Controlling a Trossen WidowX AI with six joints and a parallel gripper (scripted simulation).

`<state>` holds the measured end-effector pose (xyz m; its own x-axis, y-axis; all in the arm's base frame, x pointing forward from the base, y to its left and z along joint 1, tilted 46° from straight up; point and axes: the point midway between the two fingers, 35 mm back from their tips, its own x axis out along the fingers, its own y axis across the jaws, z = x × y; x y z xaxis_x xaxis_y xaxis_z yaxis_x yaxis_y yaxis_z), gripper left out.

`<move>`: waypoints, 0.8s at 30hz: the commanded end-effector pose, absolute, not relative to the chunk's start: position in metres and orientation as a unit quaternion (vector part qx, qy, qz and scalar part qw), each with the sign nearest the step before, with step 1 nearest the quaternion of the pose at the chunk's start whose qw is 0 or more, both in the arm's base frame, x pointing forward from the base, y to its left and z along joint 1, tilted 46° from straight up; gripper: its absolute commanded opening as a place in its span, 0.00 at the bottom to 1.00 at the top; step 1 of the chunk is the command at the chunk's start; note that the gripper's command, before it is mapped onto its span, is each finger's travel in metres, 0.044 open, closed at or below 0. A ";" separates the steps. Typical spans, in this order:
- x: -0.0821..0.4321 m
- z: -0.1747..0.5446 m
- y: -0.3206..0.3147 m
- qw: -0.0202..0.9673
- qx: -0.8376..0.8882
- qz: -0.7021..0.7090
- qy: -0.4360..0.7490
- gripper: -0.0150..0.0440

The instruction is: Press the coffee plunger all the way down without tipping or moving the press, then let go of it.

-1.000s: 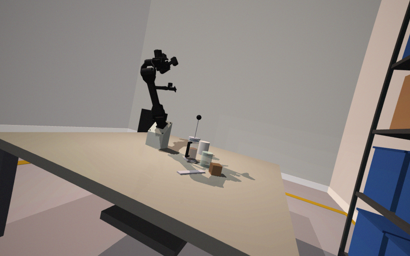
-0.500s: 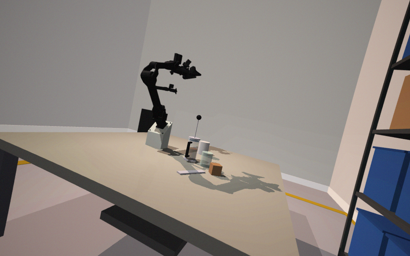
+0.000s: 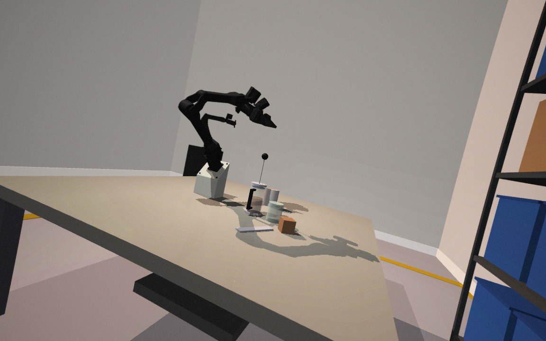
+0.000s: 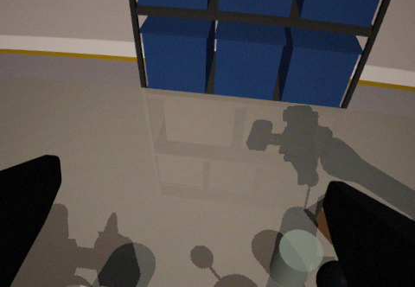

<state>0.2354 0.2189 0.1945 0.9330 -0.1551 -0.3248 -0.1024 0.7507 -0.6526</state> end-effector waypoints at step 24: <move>0.248 0.165 0.071 0.902 -0.338 -0.209 0.165 1.00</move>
